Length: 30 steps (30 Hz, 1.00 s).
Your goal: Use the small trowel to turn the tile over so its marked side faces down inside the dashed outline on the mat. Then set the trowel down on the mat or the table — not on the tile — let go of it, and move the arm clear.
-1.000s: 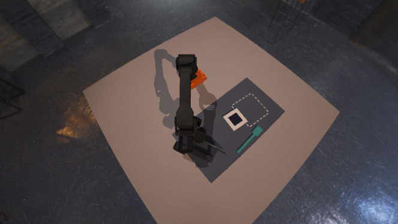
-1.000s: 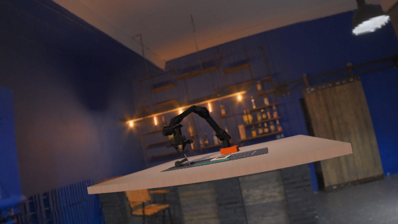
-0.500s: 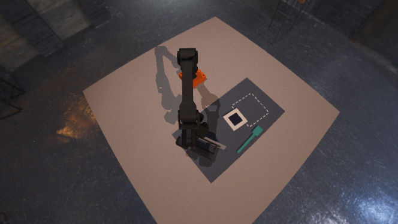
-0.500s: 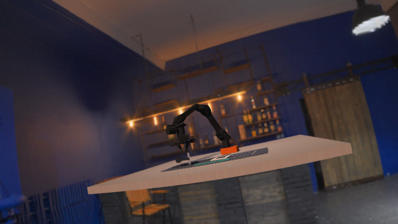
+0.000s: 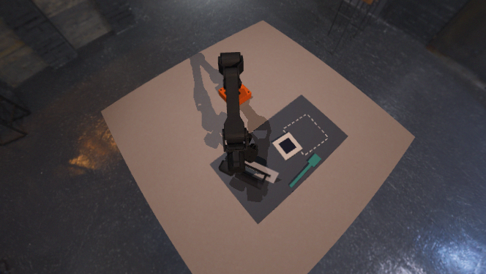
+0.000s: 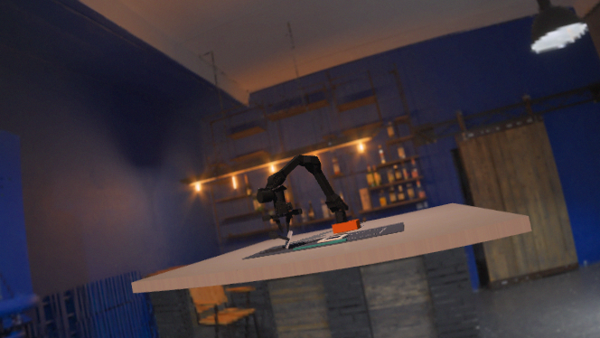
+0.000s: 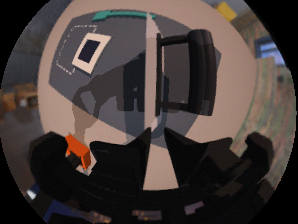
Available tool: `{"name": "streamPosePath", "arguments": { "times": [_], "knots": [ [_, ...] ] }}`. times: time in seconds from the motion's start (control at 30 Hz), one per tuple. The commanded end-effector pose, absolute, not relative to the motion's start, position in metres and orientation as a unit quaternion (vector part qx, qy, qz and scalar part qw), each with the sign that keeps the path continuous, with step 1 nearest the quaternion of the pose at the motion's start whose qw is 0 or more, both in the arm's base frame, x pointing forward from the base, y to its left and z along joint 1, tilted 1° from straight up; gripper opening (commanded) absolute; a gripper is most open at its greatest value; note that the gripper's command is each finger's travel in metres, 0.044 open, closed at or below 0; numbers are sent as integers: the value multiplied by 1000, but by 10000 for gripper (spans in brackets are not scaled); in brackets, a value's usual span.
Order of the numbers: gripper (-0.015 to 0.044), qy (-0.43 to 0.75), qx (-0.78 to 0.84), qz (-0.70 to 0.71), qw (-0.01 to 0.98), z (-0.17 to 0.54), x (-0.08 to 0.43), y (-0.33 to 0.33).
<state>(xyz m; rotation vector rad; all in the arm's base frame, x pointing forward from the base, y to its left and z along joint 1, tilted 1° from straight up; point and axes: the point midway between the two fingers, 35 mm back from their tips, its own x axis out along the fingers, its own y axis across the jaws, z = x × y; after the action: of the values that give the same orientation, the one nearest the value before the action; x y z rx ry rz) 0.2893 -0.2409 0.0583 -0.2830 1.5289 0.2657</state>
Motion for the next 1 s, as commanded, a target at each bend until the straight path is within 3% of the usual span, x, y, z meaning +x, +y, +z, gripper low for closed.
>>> {"name": "streamPosePath", "arguments": {
  "times": [0.0,0.57,0.97],
  "knots": [
    [100,686,-125,120,706,59,286,-232],
    [100,688,-126,120,704,59,283,-223],
    [100,687,-127,119,705,69,298,-255]
  ]
}}
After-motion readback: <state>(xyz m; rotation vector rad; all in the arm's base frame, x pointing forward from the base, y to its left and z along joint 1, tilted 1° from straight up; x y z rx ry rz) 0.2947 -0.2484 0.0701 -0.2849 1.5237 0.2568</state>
